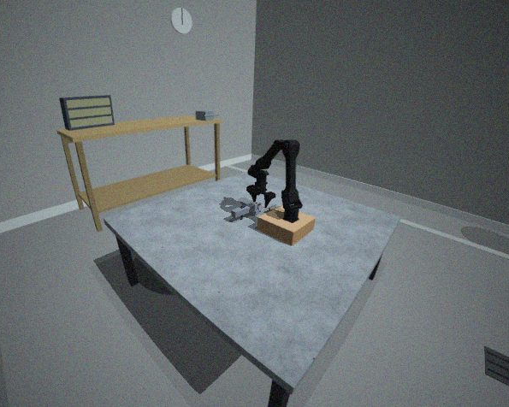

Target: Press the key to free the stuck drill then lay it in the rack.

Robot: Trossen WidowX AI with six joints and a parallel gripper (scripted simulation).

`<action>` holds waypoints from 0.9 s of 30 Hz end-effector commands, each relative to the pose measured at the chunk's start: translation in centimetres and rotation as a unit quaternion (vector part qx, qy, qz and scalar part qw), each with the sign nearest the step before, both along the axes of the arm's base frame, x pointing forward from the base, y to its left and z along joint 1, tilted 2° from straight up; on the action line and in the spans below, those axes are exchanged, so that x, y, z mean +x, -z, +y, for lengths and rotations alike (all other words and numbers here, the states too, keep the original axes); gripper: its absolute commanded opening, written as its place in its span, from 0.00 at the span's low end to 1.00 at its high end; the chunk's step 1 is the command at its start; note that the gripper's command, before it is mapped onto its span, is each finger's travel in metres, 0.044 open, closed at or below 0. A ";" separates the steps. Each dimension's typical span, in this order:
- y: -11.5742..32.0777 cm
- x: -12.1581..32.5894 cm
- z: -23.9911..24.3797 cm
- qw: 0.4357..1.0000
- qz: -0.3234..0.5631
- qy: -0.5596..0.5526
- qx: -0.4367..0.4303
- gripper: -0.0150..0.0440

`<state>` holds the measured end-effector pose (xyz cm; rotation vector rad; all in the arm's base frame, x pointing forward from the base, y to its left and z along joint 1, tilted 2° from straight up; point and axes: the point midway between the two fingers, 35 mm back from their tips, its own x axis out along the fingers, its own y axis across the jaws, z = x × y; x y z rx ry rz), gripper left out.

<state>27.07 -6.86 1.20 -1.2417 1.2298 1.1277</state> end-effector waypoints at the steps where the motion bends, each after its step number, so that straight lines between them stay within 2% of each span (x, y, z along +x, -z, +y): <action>1: 0.8 -0.2 0.3 1.000 0.004 0.001 0.002 1.00; 16: 2.6 -0.2 0.7 1.000 0.005 0.001 0.002 1.00; 27: 2.3 -0.1 0.6 1.000 0.002 -0.001 0.001 0.51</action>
